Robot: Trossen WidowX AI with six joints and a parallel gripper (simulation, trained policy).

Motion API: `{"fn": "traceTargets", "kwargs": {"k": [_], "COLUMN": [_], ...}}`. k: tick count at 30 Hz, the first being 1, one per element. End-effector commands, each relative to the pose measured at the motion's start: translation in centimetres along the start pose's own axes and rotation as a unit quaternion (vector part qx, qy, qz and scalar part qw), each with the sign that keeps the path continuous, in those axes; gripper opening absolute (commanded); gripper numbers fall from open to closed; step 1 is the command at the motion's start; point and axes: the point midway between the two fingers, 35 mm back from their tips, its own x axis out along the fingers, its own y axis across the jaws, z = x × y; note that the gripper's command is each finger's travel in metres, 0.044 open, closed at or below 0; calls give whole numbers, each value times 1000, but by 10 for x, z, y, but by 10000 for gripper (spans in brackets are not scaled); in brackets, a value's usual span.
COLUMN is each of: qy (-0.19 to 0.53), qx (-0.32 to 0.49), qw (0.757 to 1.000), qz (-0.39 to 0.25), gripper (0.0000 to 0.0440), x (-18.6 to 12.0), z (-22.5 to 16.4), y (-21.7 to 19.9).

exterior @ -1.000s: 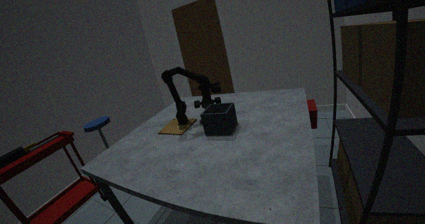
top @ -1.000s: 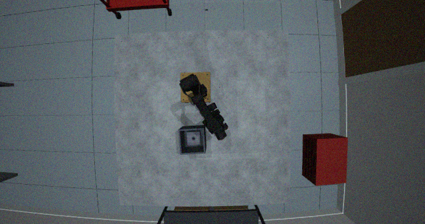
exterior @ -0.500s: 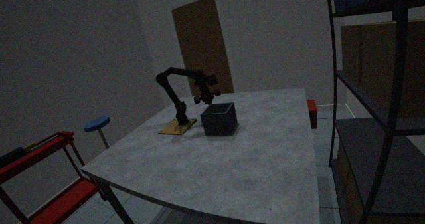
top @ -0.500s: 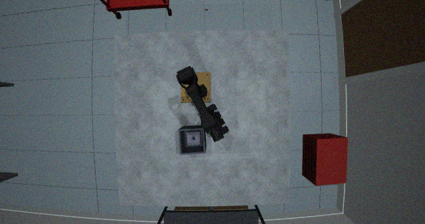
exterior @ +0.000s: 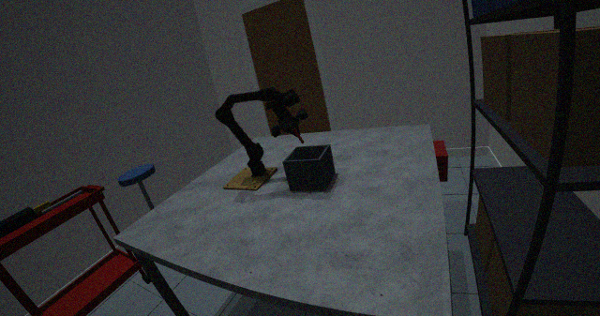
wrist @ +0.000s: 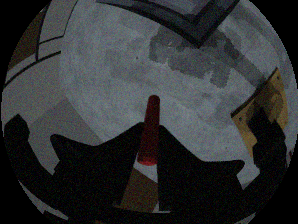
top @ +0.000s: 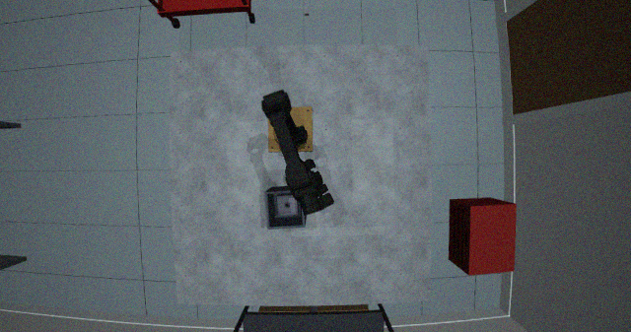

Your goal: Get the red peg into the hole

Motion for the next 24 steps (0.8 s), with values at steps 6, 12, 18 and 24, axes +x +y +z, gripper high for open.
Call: {"fn": "traceTargets", "kwargs": {"k": [6, 12, 18, 24], "qy": [-54, -87, -104, -112], "qx": [5, 23, 42, 58], "qw": [998, 996, 994, 992], "qz": [27, 21, 4, -10], "gripper": [0, 0, 0, 0], "x": [-36, -49, -53, -55], "z": [26, 49, 70, 90], "y": [9, 7, 3, 1]}}
